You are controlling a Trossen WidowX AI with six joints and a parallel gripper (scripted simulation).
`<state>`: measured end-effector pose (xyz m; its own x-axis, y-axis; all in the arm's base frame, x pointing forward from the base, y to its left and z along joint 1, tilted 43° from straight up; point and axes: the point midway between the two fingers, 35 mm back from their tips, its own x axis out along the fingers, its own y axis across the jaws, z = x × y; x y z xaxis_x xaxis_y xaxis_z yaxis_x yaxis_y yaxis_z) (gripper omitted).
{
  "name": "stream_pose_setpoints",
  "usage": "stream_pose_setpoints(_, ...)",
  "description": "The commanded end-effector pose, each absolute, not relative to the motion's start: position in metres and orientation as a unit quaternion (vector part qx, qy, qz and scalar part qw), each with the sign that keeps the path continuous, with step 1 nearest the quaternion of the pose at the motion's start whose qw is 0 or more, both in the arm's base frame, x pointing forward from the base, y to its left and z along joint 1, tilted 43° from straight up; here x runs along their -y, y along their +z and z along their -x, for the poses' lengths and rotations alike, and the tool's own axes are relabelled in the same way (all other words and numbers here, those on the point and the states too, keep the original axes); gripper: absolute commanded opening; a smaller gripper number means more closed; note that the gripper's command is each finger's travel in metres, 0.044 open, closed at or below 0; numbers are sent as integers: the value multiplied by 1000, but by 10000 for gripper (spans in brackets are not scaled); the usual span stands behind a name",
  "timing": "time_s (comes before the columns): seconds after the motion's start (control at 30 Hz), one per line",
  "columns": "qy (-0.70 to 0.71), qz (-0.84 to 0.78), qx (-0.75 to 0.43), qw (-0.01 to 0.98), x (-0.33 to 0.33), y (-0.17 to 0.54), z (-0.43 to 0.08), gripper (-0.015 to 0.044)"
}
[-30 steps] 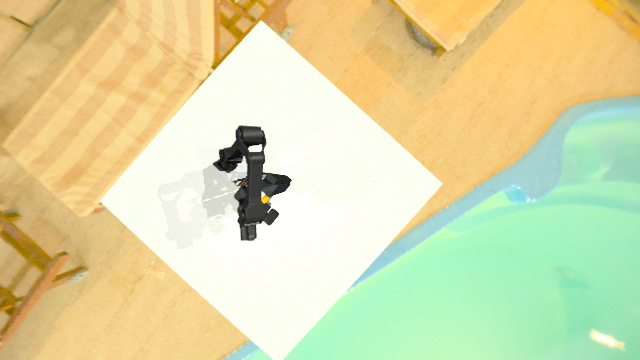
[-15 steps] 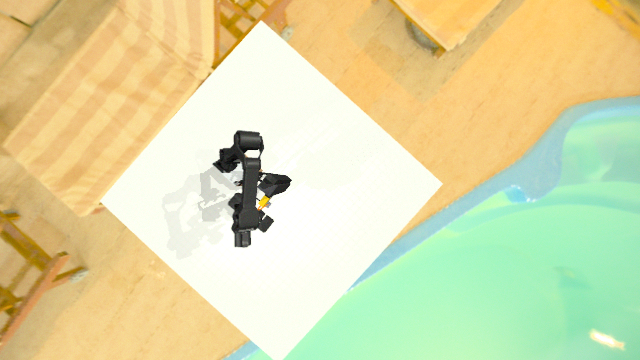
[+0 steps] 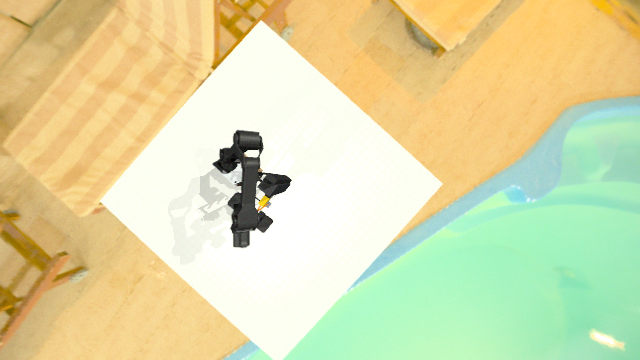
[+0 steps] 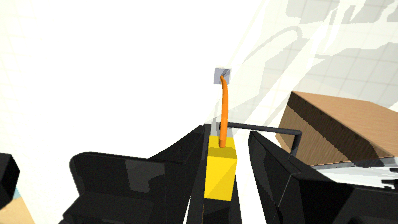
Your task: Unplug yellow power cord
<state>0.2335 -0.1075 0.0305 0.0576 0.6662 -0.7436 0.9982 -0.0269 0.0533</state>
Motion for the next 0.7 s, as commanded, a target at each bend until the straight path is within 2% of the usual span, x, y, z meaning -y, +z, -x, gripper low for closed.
stream_pose_setpoints(0.0,-273,-661,-629,303,107,34,-234,160)
stream_pose_setpoints(0.67,-273,-662,-630,302,83,55,-232,160)
